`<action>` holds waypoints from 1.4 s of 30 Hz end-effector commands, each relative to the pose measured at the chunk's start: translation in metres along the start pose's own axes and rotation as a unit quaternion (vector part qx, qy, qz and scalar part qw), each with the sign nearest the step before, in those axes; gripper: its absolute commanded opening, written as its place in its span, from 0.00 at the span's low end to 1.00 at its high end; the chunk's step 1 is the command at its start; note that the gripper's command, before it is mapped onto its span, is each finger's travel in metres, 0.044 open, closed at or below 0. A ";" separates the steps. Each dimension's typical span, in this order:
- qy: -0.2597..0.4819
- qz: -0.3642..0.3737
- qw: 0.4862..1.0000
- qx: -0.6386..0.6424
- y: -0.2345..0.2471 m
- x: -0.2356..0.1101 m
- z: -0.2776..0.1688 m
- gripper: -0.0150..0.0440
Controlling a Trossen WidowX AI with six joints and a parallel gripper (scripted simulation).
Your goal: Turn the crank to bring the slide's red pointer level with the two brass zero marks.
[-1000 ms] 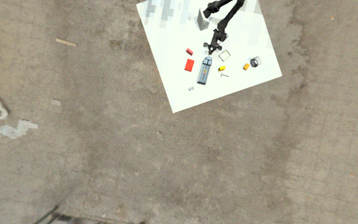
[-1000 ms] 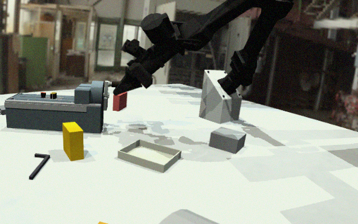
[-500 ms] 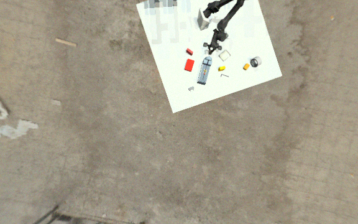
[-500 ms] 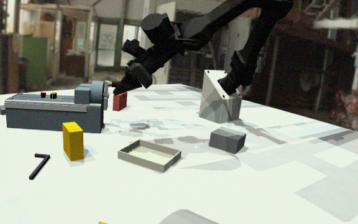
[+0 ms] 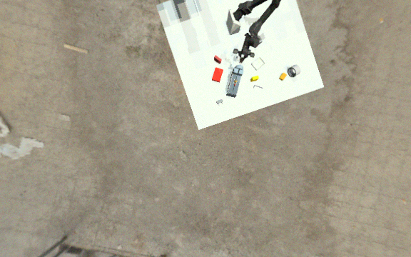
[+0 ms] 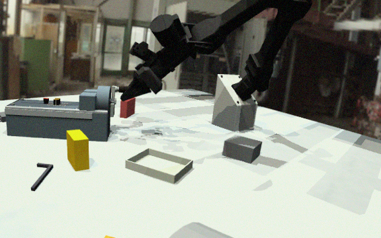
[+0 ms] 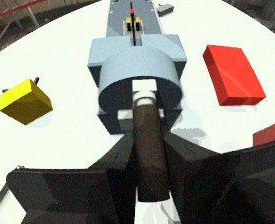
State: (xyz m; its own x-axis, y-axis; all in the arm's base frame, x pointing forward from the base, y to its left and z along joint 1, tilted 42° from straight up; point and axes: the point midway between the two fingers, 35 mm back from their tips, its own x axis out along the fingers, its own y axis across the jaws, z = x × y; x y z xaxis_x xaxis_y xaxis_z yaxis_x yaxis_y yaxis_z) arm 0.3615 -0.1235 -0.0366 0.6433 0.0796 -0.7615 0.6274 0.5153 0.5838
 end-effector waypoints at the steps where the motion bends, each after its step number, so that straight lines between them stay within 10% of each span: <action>1: -0.002 -0.011 1.000 0.005 -0.009 0.000 0.000 0.25; 42: -0.002 -0.012 1.000 0.005 -0.013 0.001 -0.002 0.25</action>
State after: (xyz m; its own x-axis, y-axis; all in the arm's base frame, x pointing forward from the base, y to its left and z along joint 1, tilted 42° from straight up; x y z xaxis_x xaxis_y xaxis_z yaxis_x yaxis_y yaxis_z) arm 0.3594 -0.1250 -0.0394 0.6444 0.0777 -0.7607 0.6277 0.5144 0.5843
